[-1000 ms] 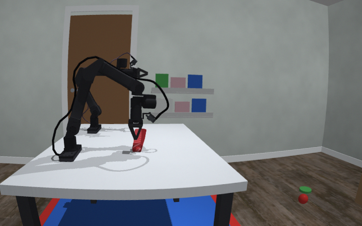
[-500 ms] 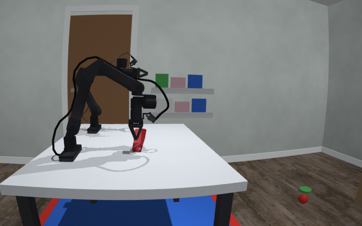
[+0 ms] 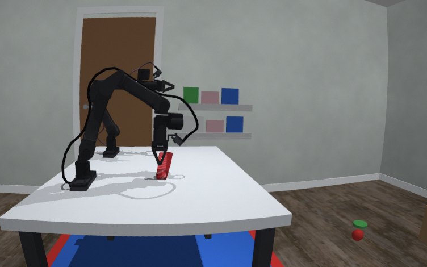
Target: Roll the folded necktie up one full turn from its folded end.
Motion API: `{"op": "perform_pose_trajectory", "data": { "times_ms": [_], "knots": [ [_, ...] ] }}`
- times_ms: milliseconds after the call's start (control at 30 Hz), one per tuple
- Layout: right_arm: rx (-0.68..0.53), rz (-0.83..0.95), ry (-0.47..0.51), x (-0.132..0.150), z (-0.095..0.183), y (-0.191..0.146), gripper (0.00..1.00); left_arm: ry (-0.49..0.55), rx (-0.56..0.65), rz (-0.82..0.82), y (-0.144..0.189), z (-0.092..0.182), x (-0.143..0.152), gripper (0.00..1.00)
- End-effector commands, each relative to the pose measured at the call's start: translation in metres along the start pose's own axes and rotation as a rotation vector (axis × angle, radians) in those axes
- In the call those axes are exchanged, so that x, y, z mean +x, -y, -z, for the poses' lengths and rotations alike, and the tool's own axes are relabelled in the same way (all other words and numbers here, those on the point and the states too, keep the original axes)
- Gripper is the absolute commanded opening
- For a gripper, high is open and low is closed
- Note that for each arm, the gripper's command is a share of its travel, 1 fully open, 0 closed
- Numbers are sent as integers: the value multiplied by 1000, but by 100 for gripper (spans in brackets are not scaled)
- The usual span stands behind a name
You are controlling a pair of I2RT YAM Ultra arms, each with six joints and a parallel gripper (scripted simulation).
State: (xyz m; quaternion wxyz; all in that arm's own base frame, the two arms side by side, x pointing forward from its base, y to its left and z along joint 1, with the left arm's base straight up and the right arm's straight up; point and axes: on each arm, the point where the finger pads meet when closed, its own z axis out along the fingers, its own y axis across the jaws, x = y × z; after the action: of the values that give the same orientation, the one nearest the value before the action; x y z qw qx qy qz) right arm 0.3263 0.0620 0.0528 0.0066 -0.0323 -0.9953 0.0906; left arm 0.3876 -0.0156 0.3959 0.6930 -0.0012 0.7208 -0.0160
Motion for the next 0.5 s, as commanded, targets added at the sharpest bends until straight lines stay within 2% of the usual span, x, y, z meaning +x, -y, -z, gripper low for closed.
{"op": "perform_pose_trajectory", "data": {
  "times_ms": [0,167,467],
  "knots": [
    [-1,-17,32,-8,3,-13,33,41,0,13,-2,3,-19,100],
    [-1,-17,32,-9,3,-26,4,41,0,13,-2,3,-19,100],
    [-1,-17,32,-9,-2,-27,4,41,0,13,-2,3,-19,100]
  ]
}}
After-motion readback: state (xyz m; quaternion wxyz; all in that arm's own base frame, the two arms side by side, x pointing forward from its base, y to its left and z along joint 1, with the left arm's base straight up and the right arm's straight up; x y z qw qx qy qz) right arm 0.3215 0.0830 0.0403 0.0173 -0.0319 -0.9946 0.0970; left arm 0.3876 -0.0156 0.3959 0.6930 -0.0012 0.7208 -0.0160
